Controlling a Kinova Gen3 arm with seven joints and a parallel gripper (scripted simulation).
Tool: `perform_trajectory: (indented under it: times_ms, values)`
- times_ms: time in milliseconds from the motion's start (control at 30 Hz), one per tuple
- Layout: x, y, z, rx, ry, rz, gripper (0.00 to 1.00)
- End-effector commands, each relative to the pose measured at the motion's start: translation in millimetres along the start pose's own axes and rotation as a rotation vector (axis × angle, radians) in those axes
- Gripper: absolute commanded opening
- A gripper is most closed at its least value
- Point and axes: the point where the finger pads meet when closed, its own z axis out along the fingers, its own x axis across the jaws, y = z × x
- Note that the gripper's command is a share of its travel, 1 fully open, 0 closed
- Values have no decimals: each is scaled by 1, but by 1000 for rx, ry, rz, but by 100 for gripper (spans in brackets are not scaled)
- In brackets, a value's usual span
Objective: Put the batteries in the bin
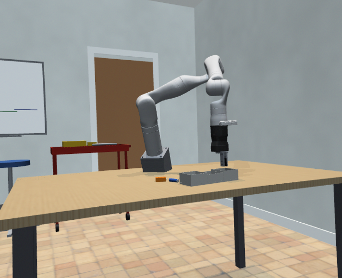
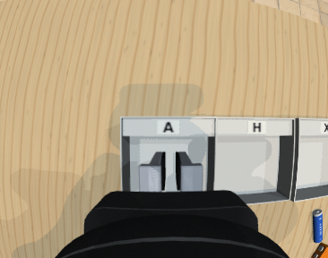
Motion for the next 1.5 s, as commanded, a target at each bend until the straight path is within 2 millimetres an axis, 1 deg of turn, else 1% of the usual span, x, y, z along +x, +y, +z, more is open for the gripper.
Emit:
perform_trajectory:
  times_ms: [0, 467, 1467]
  values:
    - [3, 0, 4, -2, 5, 3, 31]
    - [3, 0, 42, -2, 5, 3, 31]
    - [3, 0, 43, -1, 4, 3, 31]
